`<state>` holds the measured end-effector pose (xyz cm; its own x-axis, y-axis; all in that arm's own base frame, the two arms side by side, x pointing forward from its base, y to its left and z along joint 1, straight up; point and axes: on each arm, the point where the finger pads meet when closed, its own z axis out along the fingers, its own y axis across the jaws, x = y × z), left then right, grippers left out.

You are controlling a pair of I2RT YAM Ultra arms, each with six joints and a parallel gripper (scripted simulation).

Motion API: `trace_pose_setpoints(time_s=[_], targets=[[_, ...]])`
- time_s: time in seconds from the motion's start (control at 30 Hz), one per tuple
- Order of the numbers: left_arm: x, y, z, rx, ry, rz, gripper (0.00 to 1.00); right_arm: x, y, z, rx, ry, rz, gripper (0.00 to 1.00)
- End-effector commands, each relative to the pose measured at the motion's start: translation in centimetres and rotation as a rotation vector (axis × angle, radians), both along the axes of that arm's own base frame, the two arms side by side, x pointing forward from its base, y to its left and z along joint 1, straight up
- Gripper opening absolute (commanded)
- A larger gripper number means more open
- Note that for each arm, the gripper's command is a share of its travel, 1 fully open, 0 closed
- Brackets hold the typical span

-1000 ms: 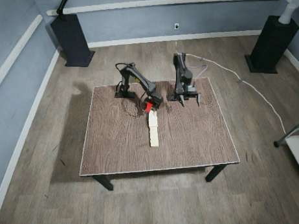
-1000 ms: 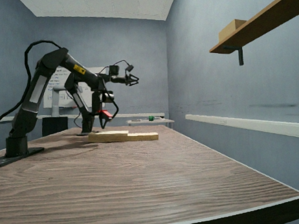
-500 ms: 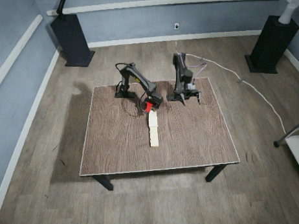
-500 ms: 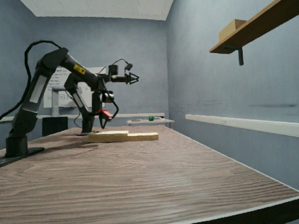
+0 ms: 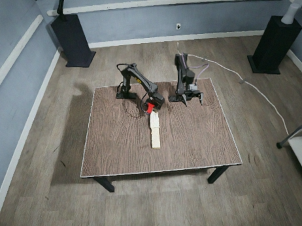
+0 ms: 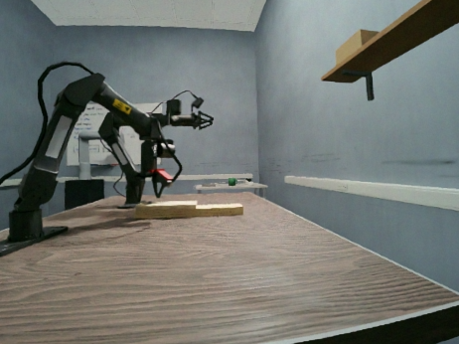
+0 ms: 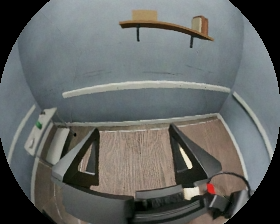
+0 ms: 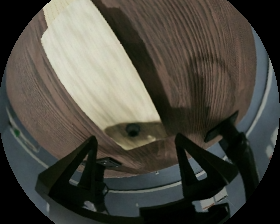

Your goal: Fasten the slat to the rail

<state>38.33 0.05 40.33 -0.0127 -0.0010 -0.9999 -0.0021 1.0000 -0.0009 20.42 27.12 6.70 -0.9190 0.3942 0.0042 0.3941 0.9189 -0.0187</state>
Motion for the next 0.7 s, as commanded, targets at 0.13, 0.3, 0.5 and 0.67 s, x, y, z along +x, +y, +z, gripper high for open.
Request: trace_pose_setpoints(time_s=[0.13, 0.3, 0.5, 0.67], targets=[[-0.26, 0.05, 0.85, 0.001, -0.025, -0.002, 1.00, 0.13, 0.16, 0.31, 0.010, -0.008, 0.000, 1.00], [-0.10, 0.00, 0.47, 0.000, -0.013, 0.000, 1.00, 0.13, 0.16, 0.31, 0.010, -0.008, 0.000, 1.00], [-0.10, 0.00, 0.47, 0.000, -0.013, 0.000, 1.00, 0.13, 0.16, 0.31, 0.010, -0.008, 0.000, 1.00], [-0.10, 0.00, 0.47, 0.000, -0.013, 0.000, 1.00, 0.13, 0.16, 0.31, 0.010, -0.008, 0.000, 1.00]])
